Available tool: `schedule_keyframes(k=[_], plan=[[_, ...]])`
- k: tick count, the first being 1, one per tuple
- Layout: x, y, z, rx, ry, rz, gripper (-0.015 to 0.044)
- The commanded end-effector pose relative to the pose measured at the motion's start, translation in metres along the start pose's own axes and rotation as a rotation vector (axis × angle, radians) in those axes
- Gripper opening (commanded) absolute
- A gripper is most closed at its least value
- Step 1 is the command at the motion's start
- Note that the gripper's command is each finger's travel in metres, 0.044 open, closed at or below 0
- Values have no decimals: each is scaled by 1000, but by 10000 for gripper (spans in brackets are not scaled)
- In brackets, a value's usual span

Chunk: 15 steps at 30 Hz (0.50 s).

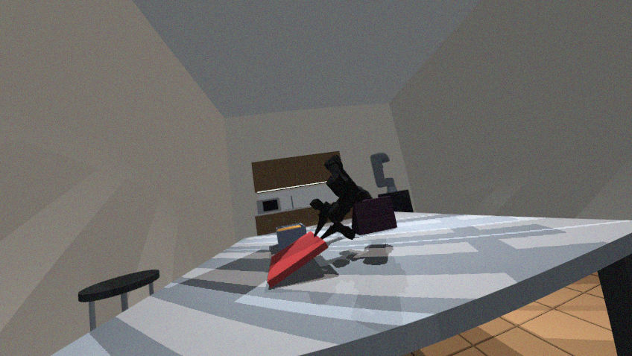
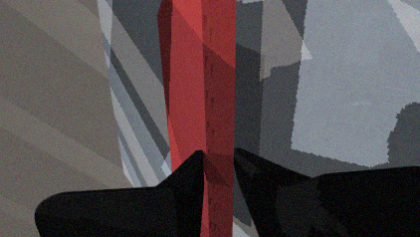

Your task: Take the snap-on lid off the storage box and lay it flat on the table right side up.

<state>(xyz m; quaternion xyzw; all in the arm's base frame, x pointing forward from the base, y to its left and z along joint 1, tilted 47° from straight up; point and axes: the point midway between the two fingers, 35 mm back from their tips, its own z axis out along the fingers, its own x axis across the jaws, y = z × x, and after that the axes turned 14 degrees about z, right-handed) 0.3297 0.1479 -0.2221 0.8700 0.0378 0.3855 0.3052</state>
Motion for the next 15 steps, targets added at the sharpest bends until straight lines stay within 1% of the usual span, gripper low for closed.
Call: schedule_keyframes(k=[1, 9, 10, 15], plan=[[-10, 5, 6, -8, -18, -12, 0], [-14, 6, 11, -9, -18, -12, 0], [-6, 2, 5, -3, -5, -4, 26], [-5, 2, 5, -8, -18, -12, 157]])
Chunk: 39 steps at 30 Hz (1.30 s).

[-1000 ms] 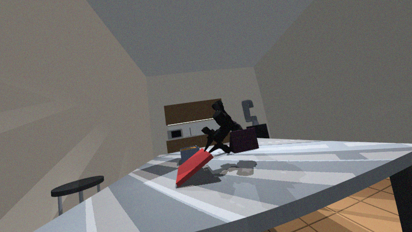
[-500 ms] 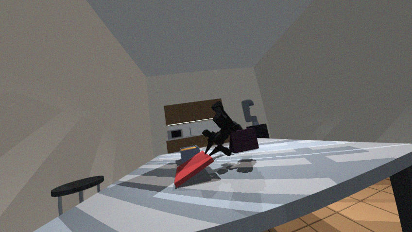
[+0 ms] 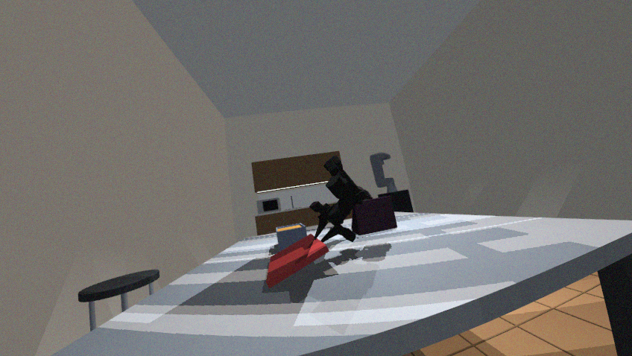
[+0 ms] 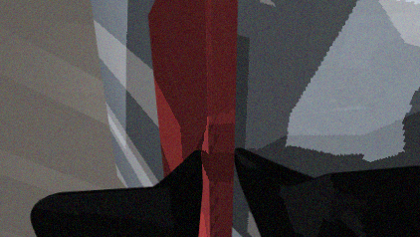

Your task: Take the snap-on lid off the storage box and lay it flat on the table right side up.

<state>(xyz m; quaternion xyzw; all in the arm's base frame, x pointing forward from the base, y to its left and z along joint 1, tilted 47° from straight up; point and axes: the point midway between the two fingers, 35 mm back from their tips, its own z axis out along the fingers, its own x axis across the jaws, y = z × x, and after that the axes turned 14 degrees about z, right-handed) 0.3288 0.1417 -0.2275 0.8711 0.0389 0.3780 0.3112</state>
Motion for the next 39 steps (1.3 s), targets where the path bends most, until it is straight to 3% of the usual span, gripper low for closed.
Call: schedule_keyframes(k=[1, 13, 39], plan=[[1, 0, 0, 0, -5, -1, 184], [-7, 2, -10, 1, -5, -1, 440], [-40, 9, -51, 3, -8, -1, 440]])
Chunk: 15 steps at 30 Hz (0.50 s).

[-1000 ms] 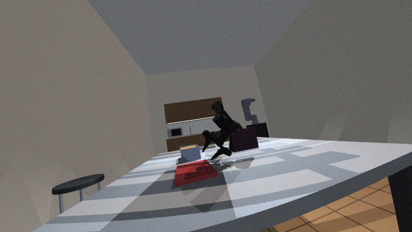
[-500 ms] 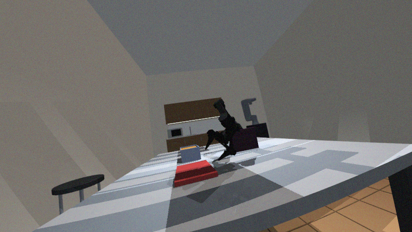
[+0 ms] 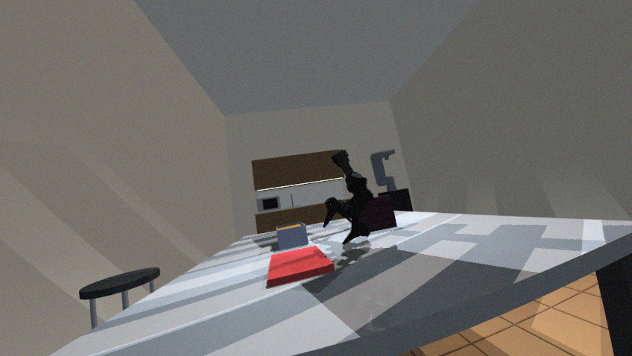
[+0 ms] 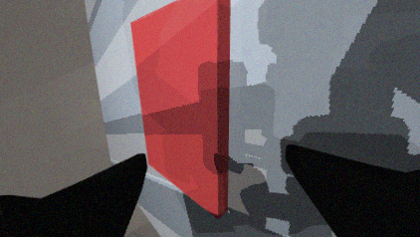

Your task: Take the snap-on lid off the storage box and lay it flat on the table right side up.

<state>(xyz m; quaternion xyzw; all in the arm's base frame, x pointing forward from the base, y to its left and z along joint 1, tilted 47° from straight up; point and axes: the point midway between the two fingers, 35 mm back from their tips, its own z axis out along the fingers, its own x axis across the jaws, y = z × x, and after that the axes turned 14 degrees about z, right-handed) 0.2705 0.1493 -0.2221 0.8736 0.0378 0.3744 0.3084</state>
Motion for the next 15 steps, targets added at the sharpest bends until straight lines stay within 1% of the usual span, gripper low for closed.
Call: schedule_keyframes(k=[1, 6, 15], plan=[[-6, 2, -6, -2, 0, -3, 440], [-2, 0, -9, -2, 0, -3, 440], [7, -2, -25, -2, -1, -3, 440]])
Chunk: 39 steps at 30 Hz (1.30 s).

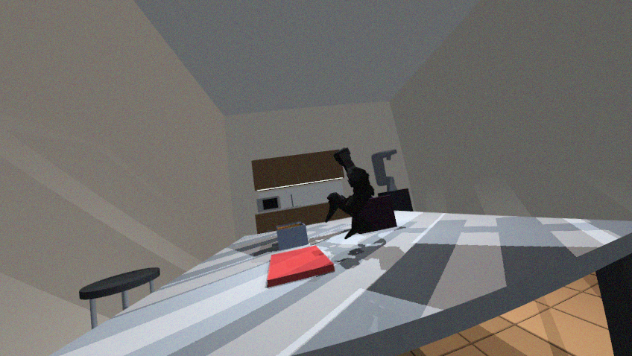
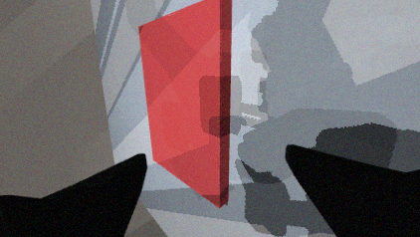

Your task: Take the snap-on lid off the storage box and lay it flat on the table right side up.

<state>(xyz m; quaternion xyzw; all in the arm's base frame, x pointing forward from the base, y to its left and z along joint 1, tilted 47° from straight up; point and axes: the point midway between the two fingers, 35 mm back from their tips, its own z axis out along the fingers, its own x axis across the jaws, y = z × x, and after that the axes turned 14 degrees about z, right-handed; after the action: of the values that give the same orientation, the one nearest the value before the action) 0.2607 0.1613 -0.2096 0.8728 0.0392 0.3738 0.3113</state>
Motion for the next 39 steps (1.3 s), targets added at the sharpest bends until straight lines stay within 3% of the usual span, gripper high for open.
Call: schedule_keyframes(k=[1, 31, 39], plan=[[4, -2, -7, 3, -1, 2, 440], [32, -9, -60, 5, -3, 2, 440], [30, -8, -56, 5, -3, 2, 440]])
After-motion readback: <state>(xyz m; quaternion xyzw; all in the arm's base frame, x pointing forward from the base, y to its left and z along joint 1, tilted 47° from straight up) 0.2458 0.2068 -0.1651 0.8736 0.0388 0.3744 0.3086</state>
